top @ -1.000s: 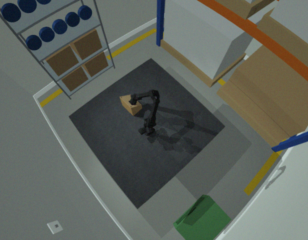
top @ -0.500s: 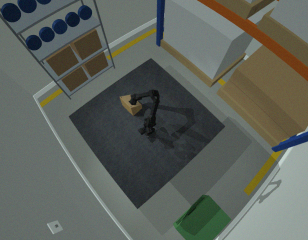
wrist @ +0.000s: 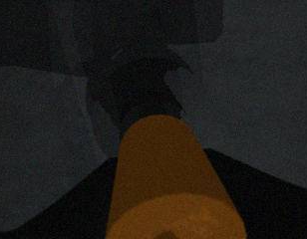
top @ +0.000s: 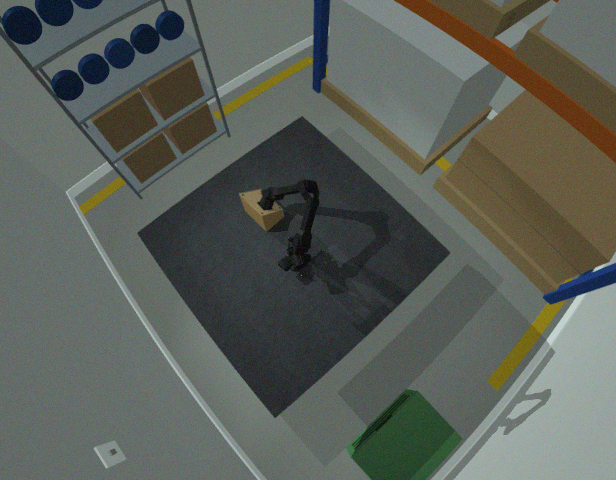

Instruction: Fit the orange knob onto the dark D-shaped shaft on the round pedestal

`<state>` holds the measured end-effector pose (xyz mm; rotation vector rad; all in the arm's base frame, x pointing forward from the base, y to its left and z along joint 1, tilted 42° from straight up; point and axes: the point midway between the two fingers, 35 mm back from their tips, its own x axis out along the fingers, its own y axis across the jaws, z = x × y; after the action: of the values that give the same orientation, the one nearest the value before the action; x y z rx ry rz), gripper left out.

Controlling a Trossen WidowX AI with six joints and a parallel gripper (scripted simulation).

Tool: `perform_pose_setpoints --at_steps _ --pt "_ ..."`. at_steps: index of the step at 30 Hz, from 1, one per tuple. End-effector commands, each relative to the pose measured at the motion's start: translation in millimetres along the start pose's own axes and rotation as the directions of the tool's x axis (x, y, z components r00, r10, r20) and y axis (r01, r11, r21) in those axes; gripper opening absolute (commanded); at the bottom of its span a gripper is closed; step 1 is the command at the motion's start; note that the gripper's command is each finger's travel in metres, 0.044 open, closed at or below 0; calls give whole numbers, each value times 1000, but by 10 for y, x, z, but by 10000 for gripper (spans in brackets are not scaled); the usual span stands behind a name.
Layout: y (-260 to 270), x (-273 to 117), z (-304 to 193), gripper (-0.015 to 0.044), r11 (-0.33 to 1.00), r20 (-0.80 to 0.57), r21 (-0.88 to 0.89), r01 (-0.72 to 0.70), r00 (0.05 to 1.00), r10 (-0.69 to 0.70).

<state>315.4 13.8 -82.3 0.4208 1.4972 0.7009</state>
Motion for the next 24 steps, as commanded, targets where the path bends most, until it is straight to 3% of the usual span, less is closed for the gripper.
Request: perform_pose_setpoints --at_steps 1,24 --pt "6 12 3 0 1000 3 -8 -2 1000 2" --pt "-3 -36 14 0 999 3 -35 -2 1000 2"
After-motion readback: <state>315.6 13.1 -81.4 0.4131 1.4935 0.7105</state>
